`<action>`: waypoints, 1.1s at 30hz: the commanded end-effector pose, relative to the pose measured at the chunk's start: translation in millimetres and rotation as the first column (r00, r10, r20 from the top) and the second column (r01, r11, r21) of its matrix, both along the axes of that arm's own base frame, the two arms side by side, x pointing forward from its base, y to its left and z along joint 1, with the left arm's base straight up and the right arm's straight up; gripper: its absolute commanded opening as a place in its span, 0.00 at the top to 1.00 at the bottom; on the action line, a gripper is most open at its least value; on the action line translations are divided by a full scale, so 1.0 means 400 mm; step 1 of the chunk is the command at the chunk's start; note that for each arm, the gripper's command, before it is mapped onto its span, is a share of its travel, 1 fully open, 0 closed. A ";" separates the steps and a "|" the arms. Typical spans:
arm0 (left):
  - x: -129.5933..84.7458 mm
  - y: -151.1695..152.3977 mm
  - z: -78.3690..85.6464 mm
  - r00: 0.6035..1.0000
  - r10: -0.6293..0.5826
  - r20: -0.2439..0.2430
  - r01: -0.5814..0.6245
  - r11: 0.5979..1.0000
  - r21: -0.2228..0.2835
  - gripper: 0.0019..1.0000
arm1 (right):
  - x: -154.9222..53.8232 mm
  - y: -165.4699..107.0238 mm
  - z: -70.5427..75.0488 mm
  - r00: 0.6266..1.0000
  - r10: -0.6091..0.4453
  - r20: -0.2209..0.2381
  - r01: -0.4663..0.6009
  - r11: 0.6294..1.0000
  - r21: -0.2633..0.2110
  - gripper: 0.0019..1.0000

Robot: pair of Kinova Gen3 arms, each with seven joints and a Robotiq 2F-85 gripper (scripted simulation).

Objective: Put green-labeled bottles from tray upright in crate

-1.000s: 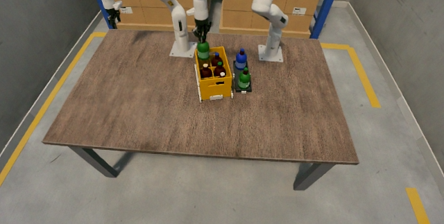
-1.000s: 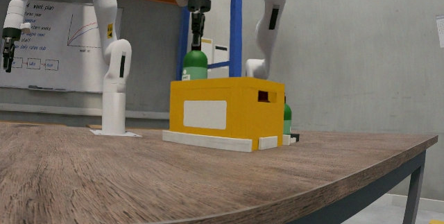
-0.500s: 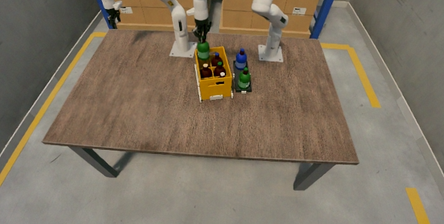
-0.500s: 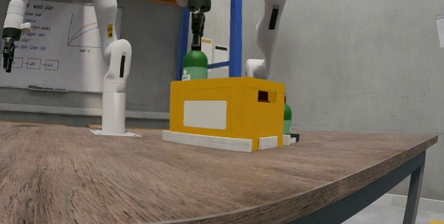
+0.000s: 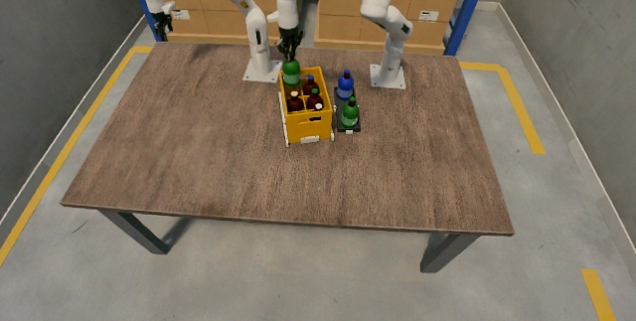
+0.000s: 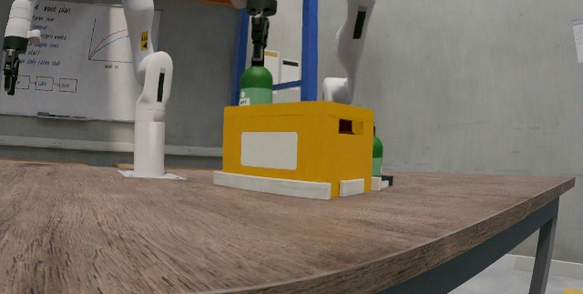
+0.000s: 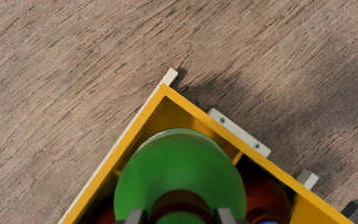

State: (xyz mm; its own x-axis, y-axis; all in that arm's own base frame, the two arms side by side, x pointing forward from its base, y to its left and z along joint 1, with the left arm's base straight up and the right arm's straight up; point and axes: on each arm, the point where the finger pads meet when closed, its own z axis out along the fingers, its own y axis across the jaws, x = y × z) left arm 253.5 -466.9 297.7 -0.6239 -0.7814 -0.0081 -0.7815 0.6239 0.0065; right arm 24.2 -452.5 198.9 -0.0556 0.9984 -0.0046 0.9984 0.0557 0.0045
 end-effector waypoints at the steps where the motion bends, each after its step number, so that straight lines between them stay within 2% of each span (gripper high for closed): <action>1: 0.004 -0.004 0.002 1.000 0.008 0.004 -0.008 1.000 -0.009 0.64 | -0.006 0.008 0.003 1.000 -0.007 -0.005 0.007 1.000 0.004 0.00; 23: 0.005 -0.003 -0.016 1.000 0.008 0.005 -0.008 1.000 -0.006 0.64 | -0.006 0.008 0.003 1.000 -0.007 -0.005 0.007 1.000 0.004 0.00; 33: 0.004 -0.007 -0.044 1.000 0.007 0.004 -0.007 1.000 -0.010 0.64 | -0.006 0.008 0.003 1.000 -0.007 -0.005 0.007 1.000 0.004 0.00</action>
